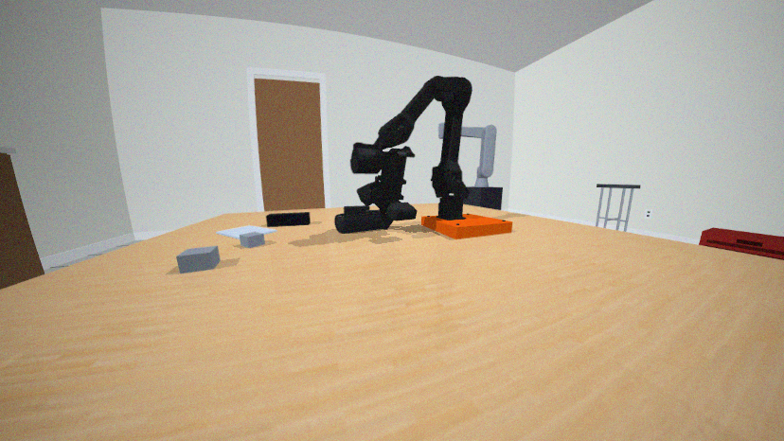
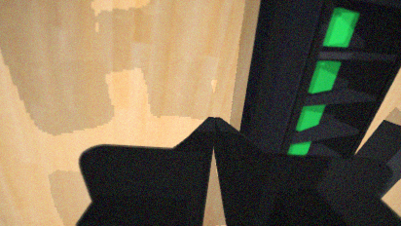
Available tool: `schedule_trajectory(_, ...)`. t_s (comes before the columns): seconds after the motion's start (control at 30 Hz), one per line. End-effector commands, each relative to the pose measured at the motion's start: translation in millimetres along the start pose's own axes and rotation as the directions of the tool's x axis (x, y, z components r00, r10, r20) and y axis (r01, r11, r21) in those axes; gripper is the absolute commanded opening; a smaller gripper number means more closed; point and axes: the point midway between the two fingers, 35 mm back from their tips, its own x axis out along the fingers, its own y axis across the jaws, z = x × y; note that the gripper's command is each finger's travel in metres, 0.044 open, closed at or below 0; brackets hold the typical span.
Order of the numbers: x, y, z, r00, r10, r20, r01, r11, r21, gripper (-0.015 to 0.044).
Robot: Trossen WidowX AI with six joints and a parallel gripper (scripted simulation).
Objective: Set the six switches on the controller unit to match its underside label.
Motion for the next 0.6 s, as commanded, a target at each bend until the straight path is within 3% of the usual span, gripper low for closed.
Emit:
schedule_trajectory(0.0, 1.9, -0.8, -1.5, 1.0, 0.001, -0.006, -0.001, 1.0, -0.005, 0.0)
schedule_trajectory(0.57, 3.8, -7.3, -1.5, 1.0, 0.001, -0.006, -0.001, 1.0, -0.005, 0.0)
